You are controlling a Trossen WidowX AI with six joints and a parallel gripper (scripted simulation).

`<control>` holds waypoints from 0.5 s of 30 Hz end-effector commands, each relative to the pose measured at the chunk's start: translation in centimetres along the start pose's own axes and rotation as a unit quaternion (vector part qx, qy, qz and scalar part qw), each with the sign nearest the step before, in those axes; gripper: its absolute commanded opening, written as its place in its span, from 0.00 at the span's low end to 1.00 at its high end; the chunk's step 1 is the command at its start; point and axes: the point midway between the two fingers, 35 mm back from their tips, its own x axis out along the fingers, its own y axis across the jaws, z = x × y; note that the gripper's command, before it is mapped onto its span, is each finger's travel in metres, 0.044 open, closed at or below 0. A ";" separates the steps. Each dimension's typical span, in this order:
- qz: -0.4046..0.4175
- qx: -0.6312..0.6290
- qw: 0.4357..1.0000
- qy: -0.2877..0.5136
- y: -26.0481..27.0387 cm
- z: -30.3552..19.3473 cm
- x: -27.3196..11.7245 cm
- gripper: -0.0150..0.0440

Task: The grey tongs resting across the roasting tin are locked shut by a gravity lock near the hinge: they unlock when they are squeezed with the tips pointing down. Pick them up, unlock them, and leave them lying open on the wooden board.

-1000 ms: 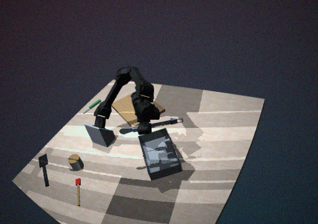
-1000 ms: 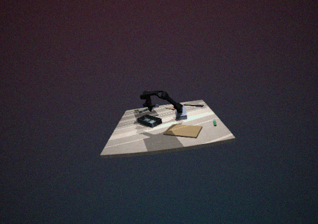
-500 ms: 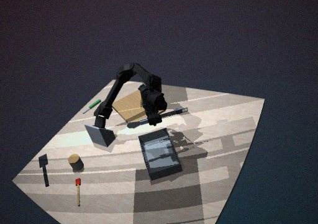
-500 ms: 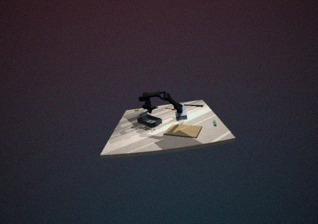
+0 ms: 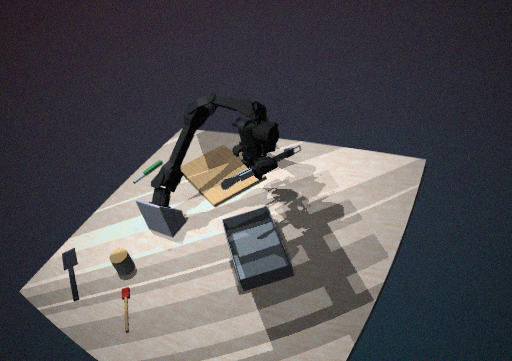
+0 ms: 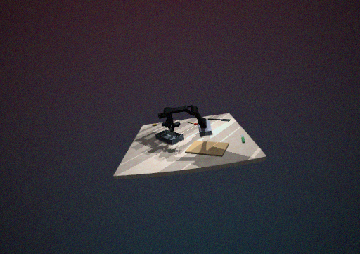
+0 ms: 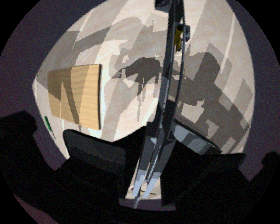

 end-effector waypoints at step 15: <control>0.004 -0.137 0.990 -0.015 8.2 4.9 -0.6 0.00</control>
